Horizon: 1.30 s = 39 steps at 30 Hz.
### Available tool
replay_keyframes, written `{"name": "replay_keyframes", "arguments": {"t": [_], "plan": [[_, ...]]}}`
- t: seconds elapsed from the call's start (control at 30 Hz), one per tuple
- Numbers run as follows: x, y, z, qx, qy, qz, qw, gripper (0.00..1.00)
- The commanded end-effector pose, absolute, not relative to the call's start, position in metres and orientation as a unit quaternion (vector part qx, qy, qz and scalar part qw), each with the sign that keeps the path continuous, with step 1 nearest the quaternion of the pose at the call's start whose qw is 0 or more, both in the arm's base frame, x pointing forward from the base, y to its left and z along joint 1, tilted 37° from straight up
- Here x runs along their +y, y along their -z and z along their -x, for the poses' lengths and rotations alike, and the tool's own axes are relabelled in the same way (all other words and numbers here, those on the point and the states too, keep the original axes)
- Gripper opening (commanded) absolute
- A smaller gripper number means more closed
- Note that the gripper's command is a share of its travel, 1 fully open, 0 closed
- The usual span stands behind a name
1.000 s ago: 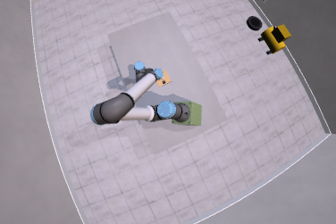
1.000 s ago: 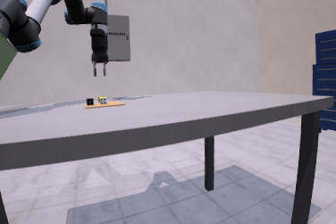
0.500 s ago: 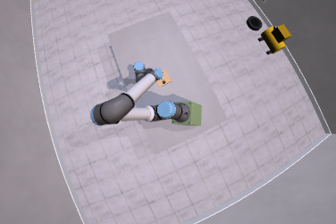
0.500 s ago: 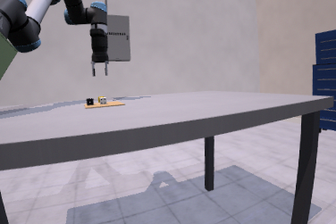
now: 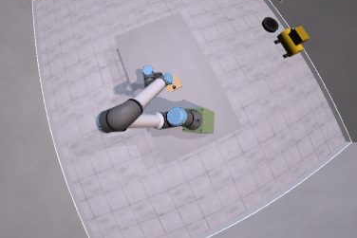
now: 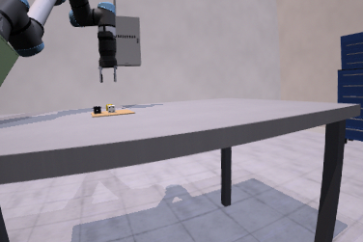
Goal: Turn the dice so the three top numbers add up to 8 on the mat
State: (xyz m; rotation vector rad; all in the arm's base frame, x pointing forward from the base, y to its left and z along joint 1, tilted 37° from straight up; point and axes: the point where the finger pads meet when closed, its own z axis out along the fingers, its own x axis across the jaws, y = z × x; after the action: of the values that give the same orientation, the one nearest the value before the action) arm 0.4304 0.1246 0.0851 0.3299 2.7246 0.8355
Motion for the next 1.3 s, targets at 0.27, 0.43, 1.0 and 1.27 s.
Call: {"name": "replay_keyframes", "arguments": {"t": [0.27, 0.43, 1.0, 1.27], "plan": [[0.123, -0.080, -0.434, 0.947, -0.274, -0.023, 0.163, 1.00], [0.122, -0.076, -0.436, 0.946, -0.261, 0.051, 0.184, 1.00], [0.123, -0.066, -0.442, 0.906, -0.208, 0.278, 0.242, 1.00], [0.125, -0.061, -0.443, 0.863, -0.175, 0.392, 0.267, 1.00]]}}
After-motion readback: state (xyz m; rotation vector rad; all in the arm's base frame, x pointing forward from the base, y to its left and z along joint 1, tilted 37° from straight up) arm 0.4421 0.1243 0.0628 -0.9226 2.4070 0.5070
